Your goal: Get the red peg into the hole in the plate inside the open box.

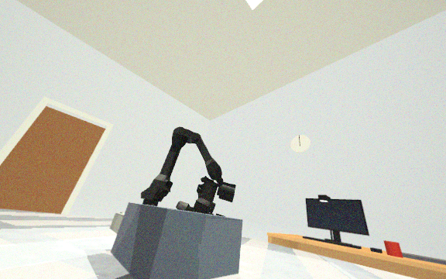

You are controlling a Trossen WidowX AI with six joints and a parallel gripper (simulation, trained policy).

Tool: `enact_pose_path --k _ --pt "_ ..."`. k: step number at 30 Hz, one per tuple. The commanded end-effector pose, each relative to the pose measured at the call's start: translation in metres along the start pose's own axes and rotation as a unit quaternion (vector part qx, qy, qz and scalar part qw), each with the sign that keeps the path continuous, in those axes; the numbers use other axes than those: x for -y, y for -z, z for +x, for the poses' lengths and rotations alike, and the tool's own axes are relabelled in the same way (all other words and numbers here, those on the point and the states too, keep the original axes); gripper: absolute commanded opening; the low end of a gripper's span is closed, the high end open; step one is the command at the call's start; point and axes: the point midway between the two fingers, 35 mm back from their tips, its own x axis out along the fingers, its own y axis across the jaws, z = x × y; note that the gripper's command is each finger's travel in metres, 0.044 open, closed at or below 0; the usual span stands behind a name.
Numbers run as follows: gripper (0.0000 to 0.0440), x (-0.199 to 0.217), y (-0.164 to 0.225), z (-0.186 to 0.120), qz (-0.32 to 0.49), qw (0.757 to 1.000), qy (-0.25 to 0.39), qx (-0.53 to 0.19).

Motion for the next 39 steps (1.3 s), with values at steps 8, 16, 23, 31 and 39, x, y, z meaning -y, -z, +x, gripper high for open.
enact_pose_path --k 8,16,23,31,39 --pt "0.0001 0.003 -0.004 0.007 -0.005 1.000 0.031 0.004" --pt "0.0000 -0.002 -0.023 -0.024 -0.011 0.999 0.020 0.037" --pt "0.0000 -0.004 -0.043 -0.058 -0.001 0.998 0.007 0.062" --pt "0.0000 -0.004 -0.072 -0.092 0.038 0.995 -0.006 0.088" --pt "0.0000 0.000 -0.110 -0.106 0.089 0.990 -0.014 0.109"
